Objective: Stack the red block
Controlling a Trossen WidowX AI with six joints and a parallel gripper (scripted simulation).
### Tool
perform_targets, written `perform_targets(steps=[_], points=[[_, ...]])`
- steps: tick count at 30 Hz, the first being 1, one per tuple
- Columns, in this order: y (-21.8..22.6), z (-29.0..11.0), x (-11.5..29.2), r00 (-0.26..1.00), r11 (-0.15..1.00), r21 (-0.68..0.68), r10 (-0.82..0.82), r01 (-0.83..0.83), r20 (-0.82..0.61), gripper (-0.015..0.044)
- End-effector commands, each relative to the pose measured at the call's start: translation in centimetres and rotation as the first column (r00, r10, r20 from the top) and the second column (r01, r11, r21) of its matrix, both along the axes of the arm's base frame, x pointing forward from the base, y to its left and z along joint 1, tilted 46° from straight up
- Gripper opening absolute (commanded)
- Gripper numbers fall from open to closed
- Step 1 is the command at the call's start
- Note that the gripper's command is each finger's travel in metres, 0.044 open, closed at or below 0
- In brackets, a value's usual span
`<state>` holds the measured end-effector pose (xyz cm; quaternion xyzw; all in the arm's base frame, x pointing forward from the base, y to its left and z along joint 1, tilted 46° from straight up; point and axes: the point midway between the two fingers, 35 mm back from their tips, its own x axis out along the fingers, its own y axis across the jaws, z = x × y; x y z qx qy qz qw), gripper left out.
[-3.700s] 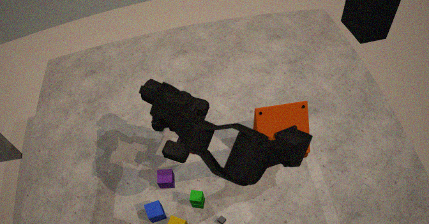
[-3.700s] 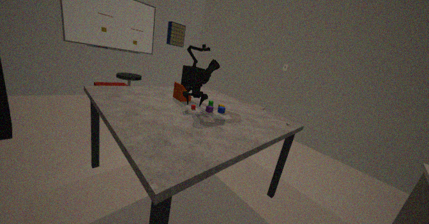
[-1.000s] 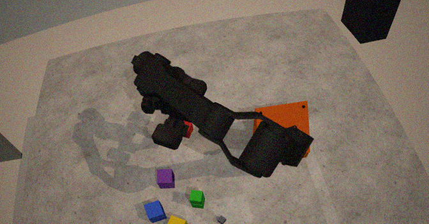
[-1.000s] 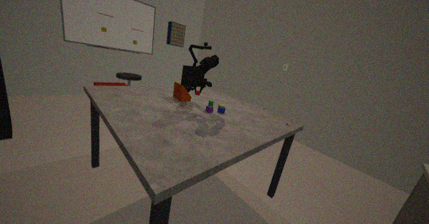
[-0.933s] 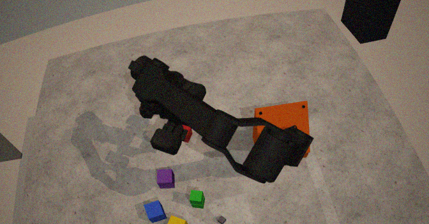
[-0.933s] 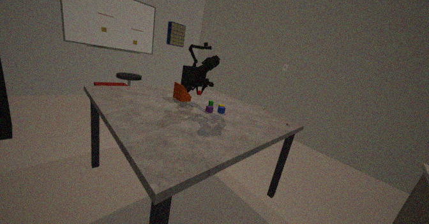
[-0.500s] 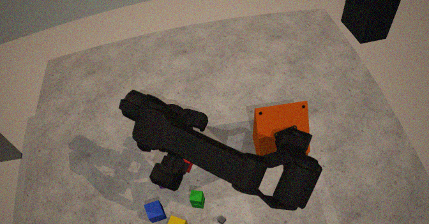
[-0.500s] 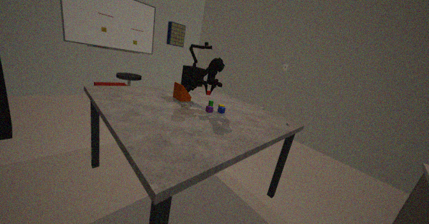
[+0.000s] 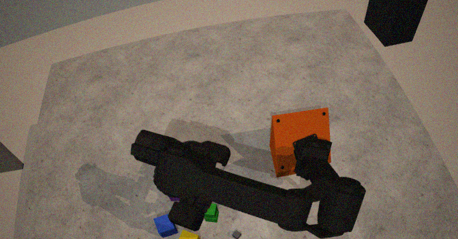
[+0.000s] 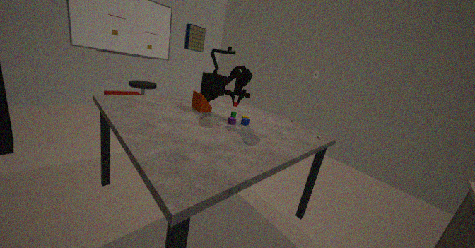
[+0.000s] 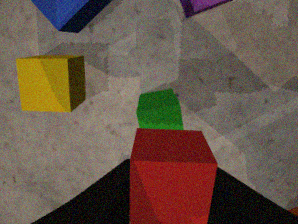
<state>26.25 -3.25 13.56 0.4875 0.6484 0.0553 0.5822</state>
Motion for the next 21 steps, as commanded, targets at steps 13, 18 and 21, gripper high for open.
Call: perform_targets(steps=[13,18,21], points=[[3.4,-2.9,0.5,1.000,1.000,0.006,0.000,0.000,0.003,0.0000],[3.5,-3.0,0.5,1.000,1.000,0.007,0.000,0.000,0.003,0.0000],[3.5,-3.1,0.5,1.000,1.000,0.007,0.000,0.000,0.003,0.0000]])
